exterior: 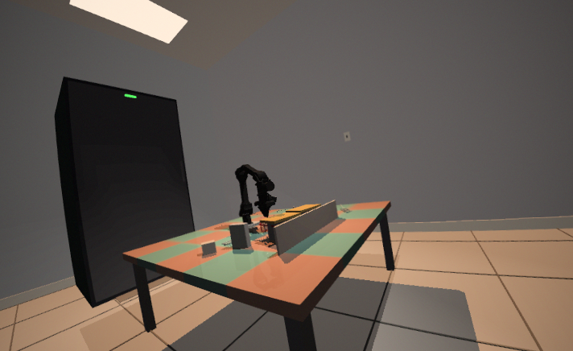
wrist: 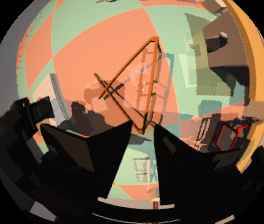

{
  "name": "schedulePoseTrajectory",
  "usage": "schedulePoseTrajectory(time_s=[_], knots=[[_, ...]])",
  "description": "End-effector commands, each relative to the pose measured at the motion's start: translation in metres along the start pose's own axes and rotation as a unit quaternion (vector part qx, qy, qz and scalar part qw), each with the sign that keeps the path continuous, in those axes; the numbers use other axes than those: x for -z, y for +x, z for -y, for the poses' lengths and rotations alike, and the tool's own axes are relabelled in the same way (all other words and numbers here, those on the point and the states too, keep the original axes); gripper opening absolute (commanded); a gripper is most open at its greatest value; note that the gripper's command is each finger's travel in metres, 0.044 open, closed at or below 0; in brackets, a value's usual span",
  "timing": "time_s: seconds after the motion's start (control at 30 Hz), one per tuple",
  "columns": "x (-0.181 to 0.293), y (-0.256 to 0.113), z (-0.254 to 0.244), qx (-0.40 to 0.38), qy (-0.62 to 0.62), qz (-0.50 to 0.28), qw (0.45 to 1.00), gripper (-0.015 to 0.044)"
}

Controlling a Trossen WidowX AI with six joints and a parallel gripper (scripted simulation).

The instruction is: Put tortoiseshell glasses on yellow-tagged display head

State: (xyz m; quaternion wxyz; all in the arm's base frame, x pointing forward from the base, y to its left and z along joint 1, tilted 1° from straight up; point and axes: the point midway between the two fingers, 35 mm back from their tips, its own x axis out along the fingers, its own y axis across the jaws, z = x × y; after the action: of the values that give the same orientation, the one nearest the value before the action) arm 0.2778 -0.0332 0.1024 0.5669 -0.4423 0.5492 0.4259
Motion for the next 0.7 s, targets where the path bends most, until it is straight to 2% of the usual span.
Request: schedulePoseTrajectory(time_s=[0.0,0.67], knots=[[0.0,0.001,0.0,0.001,-0.002,0.002,1.0,0.012],[-0.001,0.032,0.005,0.001,-0.002,0.002,1.0,0.012]])
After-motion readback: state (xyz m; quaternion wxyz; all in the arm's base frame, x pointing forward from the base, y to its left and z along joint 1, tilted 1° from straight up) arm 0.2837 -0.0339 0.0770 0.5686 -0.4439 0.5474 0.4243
